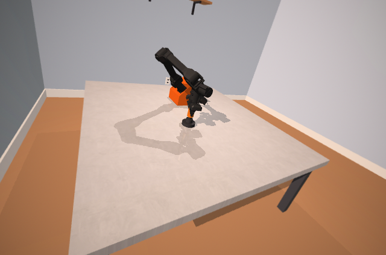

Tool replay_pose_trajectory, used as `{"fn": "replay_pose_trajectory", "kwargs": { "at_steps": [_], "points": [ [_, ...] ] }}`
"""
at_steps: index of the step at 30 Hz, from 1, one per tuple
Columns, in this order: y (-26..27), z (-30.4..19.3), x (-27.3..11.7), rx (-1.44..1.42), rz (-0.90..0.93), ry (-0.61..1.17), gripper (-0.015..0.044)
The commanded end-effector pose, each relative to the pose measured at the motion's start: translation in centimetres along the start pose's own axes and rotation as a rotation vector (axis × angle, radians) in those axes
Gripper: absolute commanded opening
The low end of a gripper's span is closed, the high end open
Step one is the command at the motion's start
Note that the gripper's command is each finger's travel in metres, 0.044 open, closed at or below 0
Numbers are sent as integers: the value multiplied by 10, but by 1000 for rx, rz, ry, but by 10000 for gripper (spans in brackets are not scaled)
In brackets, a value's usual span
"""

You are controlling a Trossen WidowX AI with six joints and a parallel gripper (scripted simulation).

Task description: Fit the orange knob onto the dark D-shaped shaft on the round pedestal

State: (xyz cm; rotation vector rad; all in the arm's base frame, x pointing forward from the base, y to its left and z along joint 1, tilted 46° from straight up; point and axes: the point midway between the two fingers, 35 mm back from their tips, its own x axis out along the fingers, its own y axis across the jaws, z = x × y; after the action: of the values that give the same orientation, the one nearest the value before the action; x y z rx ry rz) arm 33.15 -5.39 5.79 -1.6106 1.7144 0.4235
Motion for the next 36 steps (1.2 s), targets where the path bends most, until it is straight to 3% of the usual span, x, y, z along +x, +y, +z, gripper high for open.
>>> {"fn": "replay_pose_trajectory", "kwargs": {
  "at_steps": [1,36],
  "points": [
    [4,0,0,-9,2,0,0],
    [2,0,17,11,1,-2,0]
  ]
}}
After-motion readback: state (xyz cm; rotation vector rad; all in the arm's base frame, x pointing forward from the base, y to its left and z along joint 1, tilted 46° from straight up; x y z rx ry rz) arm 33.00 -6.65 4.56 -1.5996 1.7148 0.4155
